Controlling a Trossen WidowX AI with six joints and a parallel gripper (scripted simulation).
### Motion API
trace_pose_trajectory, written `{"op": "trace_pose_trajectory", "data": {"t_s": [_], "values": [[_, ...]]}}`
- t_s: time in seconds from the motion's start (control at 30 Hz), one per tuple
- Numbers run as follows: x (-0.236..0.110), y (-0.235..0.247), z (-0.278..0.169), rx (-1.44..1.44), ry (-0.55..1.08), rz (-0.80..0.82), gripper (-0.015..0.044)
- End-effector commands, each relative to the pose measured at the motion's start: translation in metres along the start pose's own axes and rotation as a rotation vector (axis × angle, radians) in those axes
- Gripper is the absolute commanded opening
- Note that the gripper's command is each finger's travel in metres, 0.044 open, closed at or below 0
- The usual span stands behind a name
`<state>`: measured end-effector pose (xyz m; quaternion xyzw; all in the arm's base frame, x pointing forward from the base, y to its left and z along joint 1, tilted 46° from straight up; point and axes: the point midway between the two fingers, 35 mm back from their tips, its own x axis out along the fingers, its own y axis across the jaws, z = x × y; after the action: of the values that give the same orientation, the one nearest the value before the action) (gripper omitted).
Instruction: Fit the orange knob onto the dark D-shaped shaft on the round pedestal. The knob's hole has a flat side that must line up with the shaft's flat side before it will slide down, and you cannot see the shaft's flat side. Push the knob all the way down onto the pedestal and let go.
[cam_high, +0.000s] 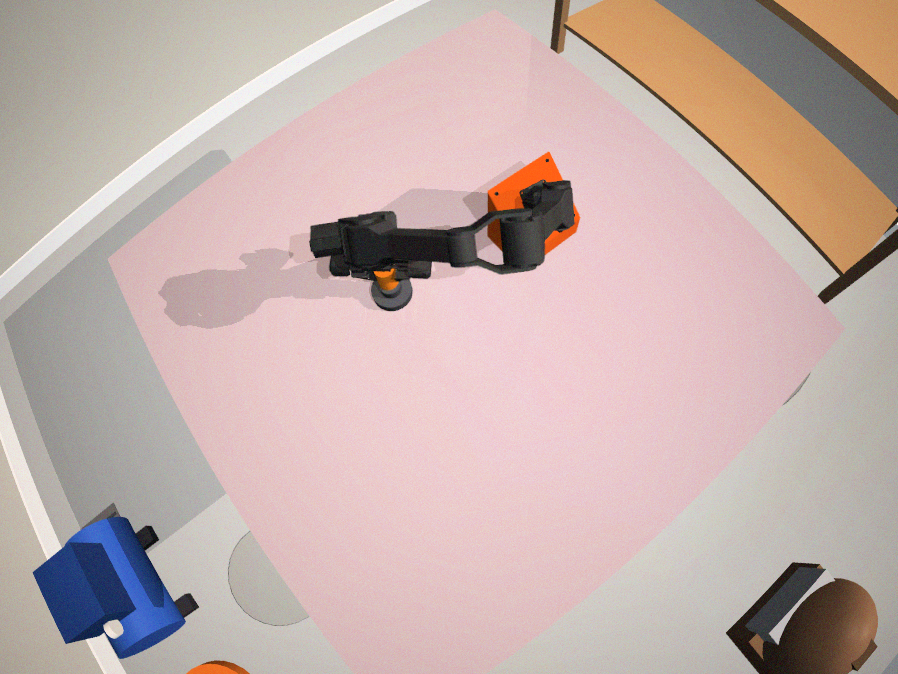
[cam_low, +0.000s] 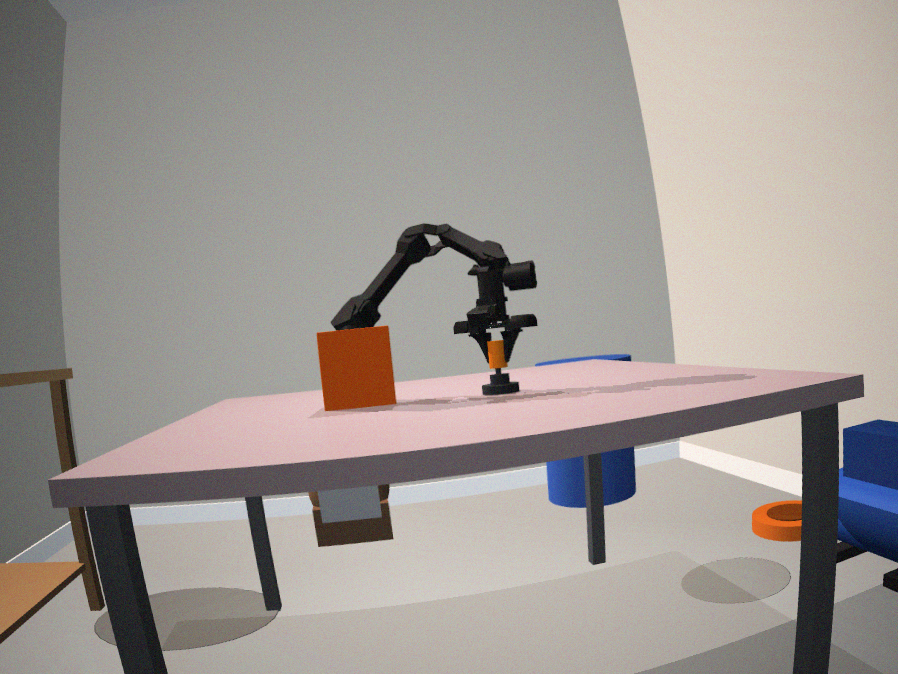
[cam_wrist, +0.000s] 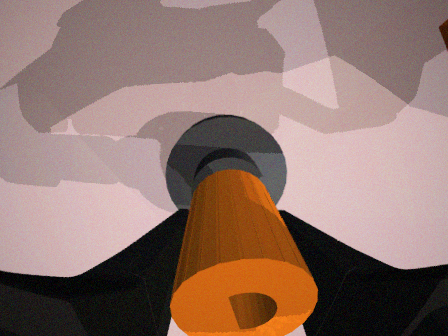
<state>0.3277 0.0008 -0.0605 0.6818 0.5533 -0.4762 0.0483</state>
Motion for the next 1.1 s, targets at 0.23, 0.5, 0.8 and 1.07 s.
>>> {"op": "trace_pose_trajectory", "data": {"t_s": [0.23,0.5,0.8,1.07], "values": [[0.001,0.000,-0.001,-0.028,0.002,0.001,0.0000],[0.007,-0.001,-0.001,0.026,0.002,0.001,0.0000],[0.013,0.000,0.000,0.045,0.002,0.000,0.0000],[0.016,0.000,0.000,0.002,0.002,0.000,0.0000]]}}
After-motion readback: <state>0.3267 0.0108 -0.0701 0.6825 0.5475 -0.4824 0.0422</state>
